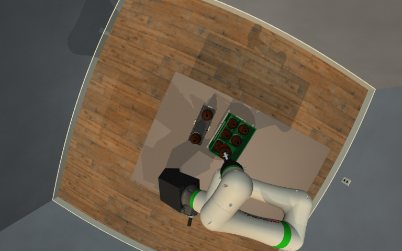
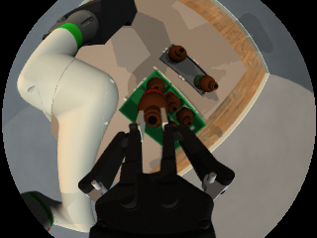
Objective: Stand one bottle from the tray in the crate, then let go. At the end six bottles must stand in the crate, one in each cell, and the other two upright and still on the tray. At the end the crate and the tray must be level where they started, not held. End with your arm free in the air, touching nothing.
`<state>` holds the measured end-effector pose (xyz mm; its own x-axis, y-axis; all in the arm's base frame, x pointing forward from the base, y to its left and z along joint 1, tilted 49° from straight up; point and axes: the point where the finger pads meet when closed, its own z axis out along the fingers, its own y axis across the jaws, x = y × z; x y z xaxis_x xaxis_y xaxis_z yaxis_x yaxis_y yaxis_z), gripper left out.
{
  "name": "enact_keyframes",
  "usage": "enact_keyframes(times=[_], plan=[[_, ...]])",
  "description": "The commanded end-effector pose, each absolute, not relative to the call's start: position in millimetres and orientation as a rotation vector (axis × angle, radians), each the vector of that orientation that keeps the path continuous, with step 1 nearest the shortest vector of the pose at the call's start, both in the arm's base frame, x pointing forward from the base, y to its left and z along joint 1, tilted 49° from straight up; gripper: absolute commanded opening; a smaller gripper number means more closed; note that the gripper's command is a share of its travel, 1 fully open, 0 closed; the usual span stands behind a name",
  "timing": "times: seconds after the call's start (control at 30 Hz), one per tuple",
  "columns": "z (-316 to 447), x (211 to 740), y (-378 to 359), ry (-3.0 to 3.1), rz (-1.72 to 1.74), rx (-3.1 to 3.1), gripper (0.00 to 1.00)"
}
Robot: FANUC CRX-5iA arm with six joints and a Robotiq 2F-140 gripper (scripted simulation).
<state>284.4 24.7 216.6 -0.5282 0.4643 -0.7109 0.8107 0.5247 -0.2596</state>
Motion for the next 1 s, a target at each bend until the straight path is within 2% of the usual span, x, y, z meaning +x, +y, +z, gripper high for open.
enact_keyframes(times=[0.0,0.97], plan=[[220,282,21,2.191,-0.787,1.032,0.00],[242,263,-5,2.191,-0.787,1.032,0.00]])
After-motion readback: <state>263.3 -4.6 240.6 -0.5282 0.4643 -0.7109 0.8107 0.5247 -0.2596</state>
